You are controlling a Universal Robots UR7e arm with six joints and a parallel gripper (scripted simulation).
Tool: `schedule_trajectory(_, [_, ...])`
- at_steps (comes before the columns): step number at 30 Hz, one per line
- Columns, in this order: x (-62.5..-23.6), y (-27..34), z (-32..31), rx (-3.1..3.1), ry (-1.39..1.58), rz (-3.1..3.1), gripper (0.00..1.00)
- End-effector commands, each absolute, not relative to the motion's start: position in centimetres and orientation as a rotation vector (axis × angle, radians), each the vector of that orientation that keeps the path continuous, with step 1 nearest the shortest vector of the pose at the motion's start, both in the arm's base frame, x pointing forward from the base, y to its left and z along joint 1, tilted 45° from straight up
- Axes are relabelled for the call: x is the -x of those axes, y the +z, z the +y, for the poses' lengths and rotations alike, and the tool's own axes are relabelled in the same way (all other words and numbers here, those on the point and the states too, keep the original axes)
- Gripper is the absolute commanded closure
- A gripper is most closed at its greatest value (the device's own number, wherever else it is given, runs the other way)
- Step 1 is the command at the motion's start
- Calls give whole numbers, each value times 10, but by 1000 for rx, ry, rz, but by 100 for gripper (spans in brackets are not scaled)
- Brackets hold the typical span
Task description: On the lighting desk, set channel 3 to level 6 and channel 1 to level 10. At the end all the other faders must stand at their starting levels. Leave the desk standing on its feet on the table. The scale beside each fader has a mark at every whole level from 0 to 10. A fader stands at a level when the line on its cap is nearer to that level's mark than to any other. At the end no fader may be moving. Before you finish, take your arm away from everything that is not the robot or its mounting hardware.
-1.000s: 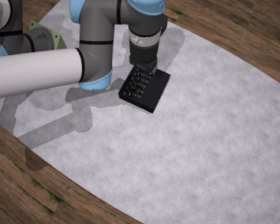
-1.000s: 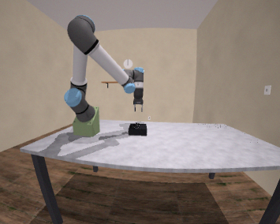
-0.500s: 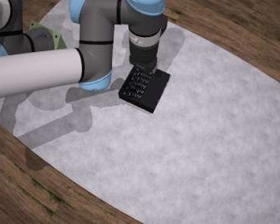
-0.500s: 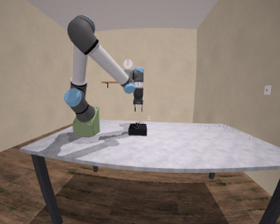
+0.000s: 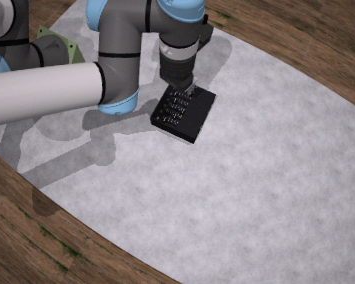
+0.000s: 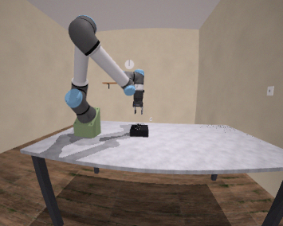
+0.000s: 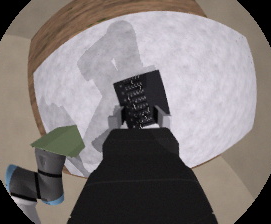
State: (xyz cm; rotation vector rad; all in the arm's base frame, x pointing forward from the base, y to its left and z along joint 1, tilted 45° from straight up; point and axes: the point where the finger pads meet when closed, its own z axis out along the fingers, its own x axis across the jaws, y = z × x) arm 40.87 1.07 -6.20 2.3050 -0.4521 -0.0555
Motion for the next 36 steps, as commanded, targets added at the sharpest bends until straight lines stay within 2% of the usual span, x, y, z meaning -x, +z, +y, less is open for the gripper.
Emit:
schedule_trajectory(1, [-399,-68,6,-2245,-12,-651,0])
schedule_trajectory(24, [-339,-86,-20,-1747,252,-1490,0])
schedule_trajectory(36, [-319,-87,-27,-1543,338,-1688,0])
